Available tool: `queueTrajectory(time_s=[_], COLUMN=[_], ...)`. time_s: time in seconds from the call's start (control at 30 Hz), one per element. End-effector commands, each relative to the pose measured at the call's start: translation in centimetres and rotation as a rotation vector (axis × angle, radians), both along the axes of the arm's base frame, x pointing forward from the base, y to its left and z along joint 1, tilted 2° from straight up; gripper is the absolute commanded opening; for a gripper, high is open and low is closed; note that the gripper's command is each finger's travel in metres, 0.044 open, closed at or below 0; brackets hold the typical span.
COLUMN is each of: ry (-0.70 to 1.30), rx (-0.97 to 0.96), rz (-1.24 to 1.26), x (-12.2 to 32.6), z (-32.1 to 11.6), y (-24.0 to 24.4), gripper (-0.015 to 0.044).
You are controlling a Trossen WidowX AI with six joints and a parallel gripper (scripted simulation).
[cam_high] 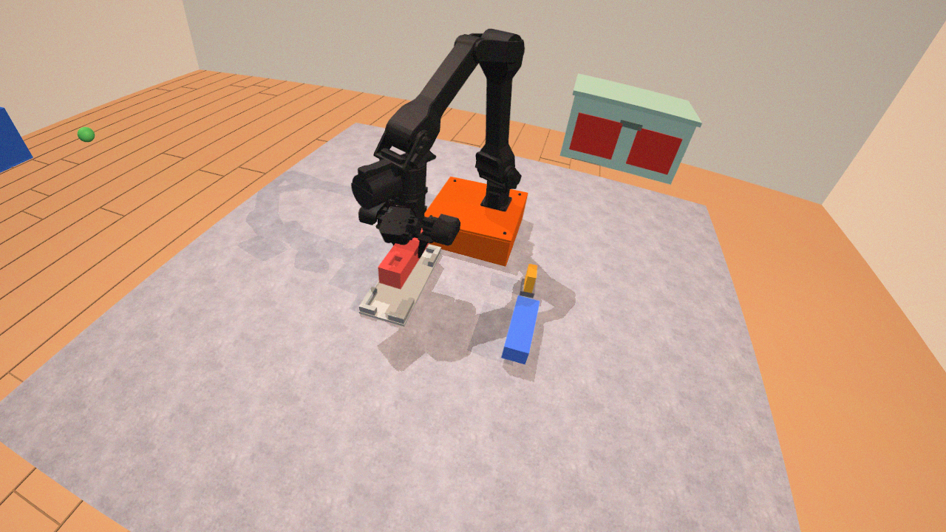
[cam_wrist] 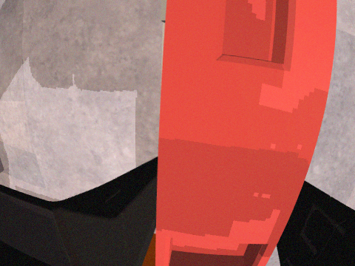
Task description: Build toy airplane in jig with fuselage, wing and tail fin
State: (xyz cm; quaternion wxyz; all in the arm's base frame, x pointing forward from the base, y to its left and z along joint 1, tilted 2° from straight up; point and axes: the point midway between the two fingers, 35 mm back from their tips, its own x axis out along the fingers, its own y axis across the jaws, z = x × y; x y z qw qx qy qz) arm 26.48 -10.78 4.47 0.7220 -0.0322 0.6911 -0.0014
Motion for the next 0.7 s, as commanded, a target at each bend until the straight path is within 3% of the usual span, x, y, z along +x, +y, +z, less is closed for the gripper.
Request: queueTrajectory(time_s=[0.0,0.17,0.67], ry=[-0.002,-0.002,-0.002], rx=[0.005,0.005,0.005], rz=[0.008,0.008,0.008], x=[-0.07,-0.07,-0.06], z=[-0.20,-0.20,-0.32], y=[-0.22,-0.22,-0.22], gripper=[0.0079,0.0195,0.0195])
